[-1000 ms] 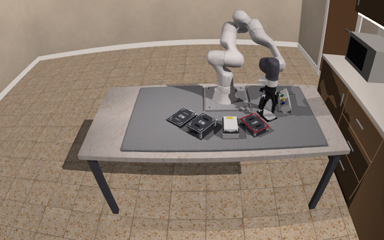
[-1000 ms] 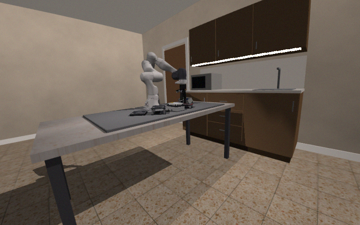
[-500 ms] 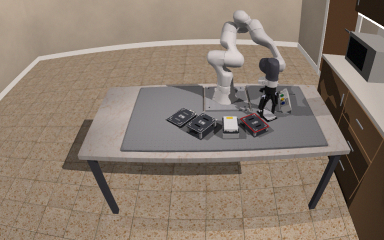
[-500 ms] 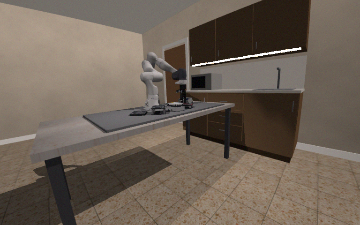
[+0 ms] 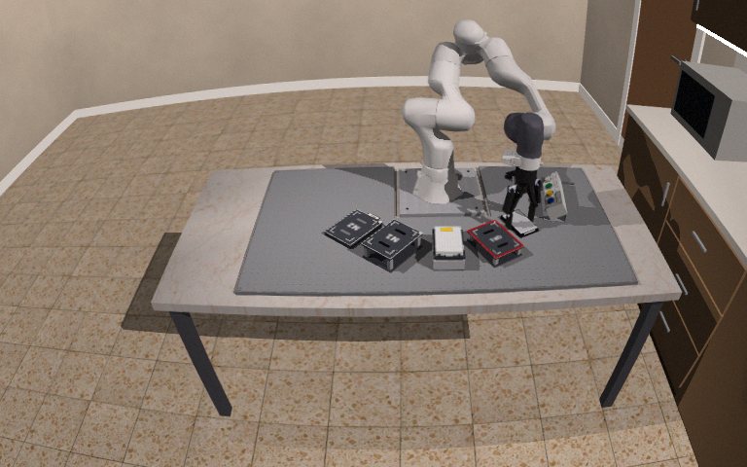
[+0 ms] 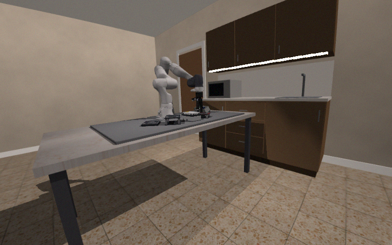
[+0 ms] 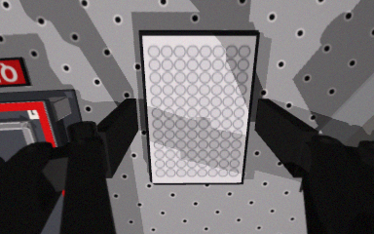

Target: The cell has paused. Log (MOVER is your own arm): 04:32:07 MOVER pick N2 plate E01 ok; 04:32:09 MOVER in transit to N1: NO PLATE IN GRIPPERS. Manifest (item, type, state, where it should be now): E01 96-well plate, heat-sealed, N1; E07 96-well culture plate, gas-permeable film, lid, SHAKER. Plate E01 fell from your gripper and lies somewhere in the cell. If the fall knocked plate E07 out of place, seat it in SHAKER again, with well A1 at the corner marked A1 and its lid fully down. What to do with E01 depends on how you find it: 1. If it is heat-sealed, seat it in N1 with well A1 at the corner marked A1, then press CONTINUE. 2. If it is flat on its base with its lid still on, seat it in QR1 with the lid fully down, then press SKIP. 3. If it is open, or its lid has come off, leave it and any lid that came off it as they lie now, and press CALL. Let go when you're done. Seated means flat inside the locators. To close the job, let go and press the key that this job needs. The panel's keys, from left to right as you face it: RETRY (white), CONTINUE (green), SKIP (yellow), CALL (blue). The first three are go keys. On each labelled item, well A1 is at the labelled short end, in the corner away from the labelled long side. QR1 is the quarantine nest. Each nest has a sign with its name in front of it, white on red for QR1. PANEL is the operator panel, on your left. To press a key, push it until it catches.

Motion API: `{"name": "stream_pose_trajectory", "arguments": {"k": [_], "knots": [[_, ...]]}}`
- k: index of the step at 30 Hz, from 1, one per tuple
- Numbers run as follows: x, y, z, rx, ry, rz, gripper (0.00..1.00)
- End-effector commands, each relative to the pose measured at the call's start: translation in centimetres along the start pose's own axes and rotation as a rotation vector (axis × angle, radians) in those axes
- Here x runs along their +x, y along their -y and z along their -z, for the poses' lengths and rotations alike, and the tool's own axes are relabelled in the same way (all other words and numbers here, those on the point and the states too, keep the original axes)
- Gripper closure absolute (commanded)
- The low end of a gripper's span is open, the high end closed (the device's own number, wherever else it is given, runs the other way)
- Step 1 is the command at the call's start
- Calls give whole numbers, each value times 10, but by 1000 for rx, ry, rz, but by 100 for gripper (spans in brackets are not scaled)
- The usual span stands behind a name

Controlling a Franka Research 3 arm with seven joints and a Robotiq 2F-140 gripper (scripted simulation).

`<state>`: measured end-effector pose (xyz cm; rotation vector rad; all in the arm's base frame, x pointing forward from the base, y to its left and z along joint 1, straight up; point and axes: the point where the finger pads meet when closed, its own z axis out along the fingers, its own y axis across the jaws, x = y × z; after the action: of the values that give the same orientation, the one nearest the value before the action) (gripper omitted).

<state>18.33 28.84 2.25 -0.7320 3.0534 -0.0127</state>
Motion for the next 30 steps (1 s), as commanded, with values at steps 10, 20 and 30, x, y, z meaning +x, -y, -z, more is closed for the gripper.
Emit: {"name": "stream_pose_trajectory", "arguments": {"k": [10, 20, 30], "knots": [[-1, -1, 0, -3, 2, 4, 30], [-1, -1, 0, -3, 2, 4, 30], [-1, -1, 0, -3, 2, 4, 90]]}}
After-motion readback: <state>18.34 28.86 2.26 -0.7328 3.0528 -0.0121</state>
